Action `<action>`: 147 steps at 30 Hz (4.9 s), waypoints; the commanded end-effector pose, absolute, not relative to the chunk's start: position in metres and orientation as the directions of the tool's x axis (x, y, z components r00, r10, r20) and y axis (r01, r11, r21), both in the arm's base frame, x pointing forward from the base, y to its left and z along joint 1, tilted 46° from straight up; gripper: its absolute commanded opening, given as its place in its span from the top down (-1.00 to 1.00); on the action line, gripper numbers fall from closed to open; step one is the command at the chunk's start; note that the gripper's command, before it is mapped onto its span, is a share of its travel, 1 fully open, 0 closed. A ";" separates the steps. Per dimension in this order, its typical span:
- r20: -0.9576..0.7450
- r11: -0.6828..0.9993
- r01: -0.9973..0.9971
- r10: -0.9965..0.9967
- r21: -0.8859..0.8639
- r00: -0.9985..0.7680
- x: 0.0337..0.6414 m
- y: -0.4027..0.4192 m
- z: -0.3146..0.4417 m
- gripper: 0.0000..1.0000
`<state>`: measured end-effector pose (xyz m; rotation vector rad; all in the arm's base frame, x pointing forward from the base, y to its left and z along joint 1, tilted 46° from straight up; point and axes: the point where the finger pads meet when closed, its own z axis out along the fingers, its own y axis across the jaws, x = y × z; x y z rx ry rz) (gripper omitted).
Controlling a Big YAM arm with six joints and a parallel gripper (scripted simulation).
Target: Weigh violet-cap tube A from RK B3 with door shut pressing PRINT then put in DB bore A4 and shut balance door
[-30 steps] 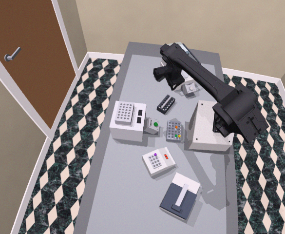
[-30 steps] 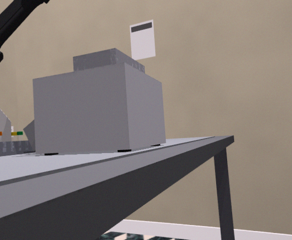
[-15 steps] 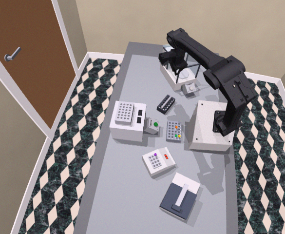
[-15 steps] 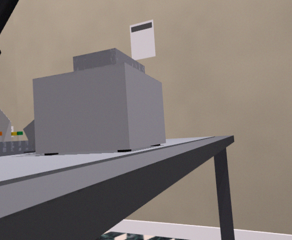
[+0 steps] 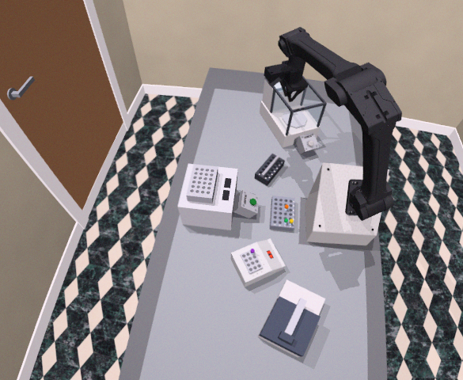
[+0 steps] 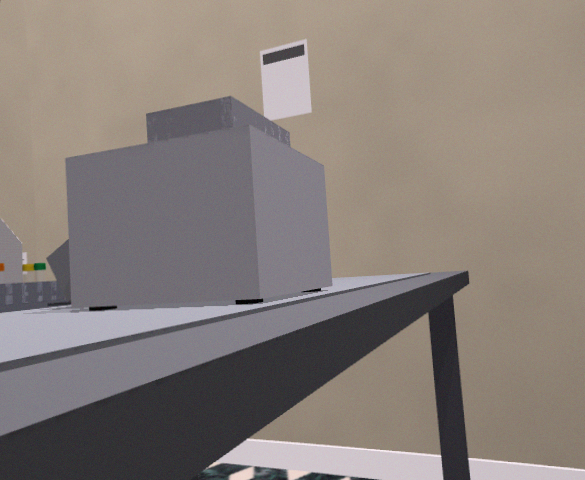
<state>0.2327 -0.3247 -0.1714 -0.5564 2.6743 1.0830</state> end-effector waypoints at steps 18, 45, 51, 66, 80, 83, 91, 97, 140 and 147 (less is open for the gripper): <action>-0.332 0.664 -0.423 -0.269 0.616 -0.904 0.198 -0.439 -0.280 0.40; -0.320 0.638 -0.415 -0.267 0.649 -0.909 0.196 -0.418 -0.326 0.40; -0.320 0.646 -0.414 -0.265 0.641 -0.910 0.195 -0.417 -0.332 0.40; -0.320 0.638 -0.414 -0.266 0.649 -0.910 0.196 -0.396 -0.347 0.40; -0.322 0.658 -0.420 -0.272 0.625 -0.907 0.200 -0.403 -0.339 0.40; -0.323 0.668 -0.425 -0.279 0.611 -0.904 0.204 -0.411 -0.332 0.40; -0.325 0.693 -0.432 -0.290 0.578 -0.900 0.210 -0.432 -0.326 0.40; -0.325 0.687 -0.430 -0.288 0.586 -0.901 0.209 -0.427 -0.330 0.40; -0.326 0.688 -0.432 -0.289 0.583 -0.900 0.209 -0.427 -0.332 0.88; -0.326 0.688 -0.432 -0.289 0.583 -0.900 0.209 -0.427 -0.332 0.88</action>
